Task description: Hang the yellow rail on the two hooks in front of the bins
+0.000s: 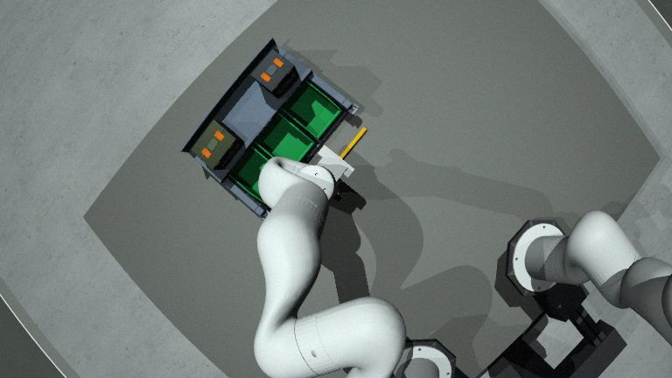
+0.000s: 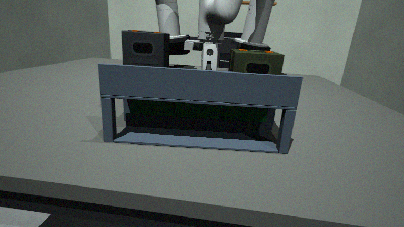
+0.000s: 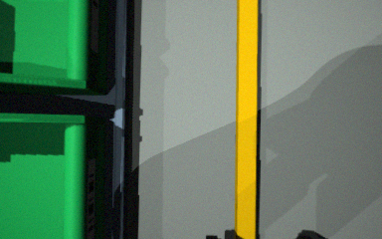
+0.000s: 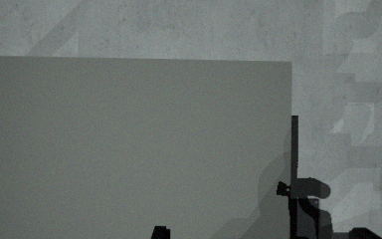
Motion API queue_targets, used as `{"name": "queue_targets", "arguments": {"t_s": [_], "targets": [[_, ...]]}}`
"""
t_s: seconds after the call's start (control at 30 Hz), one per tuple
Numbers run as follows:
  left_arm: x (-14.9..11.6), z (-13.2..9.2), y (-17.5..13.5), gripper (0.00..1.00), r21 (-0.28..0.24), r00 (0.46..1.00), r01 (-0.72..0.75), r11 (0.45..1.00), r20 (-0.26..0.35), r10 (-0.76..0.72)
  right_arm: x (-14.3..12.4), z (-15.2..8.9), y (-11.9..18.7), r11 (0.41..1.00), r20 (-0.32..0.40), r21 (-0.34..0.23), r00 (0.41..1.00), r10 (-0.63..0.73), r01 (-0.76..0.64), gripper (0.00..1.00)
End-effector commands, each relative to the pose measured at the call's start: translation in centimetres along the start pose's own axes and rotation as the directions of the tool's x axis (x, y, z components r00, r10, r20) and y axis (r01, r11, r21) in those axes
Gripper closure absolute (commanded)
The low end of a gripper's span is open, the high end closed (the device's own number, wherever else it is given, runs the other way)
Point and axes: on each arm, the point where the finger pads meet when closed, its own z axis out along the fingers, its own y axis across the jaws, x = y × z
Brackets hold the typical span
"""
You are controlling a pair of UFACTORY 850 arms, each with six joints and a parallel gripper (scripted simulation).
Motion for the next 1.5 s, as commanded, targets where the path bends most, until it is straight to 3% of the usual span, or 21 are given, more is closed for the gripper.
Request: {"name": "queue_targets", "arguments": {"t_s": [0.0, 1.47], "targets": [[0.06, 0.46, -0.13, 0.61, 0.003, 1.0, 0.0, 1.0, -0.001, 0.0, 0.04, -0.09, 0.0, 1.0, -0.002, 0.0, 1.0, 0.0, 0.0, 0.0], [0.1, 1.11, -0.23, 0.61, 0.003, 1.0, 0.0, 1.0, -0.001, 0.0, 0.04, -0.09, 0.0, 1.0, -0.002, 0.0, 1.0, 0.0, 0.0, 0.0]]}}
